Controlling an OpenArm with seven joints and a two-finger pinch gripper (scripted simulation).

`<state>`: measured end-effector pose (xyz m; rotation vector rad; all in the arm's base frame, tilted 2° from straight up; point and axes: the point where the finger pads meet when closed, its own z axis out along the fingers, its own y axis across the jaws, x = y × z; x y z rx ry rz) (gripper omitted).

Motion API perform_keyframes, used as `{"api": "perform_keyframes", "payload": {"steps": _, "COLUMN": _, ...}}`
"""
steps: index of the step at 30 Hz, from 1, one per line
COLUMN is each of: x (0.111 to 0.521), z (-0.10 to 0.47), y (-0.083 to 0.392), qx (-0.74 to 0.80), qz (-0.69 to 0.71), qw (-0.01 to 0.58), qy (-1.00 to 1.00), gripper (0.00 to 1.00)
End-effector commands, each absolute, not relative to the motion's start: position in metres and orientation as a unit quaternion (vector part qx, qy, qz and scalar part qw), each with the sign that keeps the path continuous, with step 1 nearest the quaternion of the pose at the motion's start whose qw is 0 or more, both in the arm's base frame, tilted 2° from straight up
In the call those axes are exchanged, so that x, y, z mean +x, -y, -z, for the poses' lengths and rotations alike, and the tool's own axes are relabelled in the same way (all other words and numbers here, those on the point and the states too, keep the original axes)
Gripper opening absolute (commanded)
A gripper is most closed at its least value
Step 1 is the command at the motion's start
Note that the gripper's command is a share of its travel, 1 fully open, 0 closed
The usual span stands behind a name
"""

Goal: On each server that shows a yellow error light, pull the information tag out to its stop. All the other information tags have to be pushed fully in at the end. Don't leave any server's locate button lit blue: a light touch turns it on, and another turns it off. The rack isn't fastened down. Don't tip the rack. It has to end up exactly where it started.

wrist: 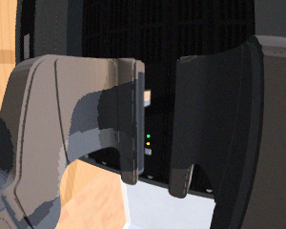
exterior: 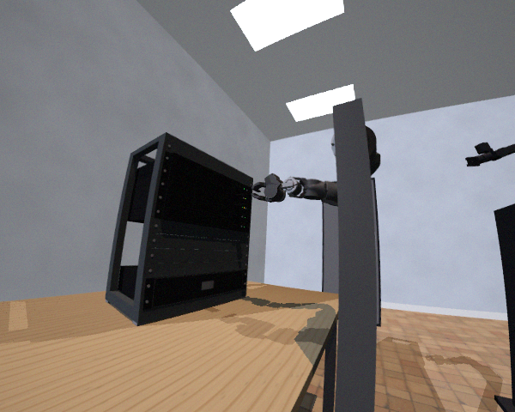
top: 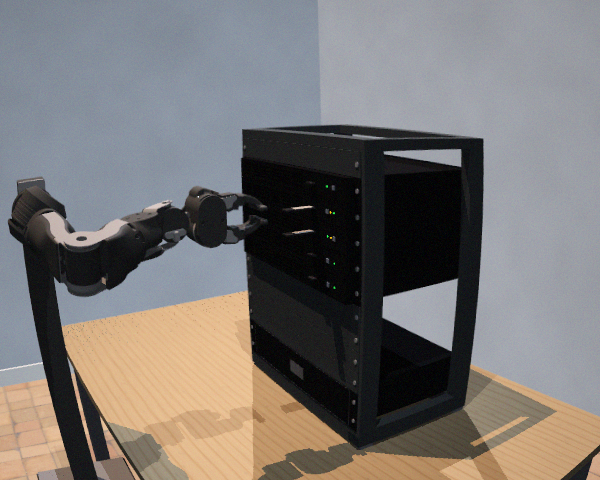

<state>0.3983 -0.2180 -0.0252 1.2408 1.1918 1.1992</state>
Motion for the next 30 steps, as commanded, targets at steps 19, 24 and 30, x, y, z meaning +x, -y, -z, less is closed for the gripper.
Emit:
{"api": "perform_keyframes", "payload": {"steps": 19, "x": 0.348, "z": 0.022, "y": 0.22, "qx": 0.514, "qz": -0.498, "qw": 0.503, "qy": -0.484, "gripper": 0.0}}
{"api": "perform_keyframes", "payload": {"steps": 24, "x": 0.348, "z": 0.022, "y": 0.22, "qx": 0.513, "qz": -0.498, "qw": 0.503, "qy": -0.484, "gripper": 0.0}}
{"api": "perform_keyframes", "payload": {"steps": 30, "x": 0.348, "z": 0.022, "y": 0.22, "qx": 0.513, "qz": -0.498, "qw": 0.503, "qy": -0.484, "gripper": 0.0}}
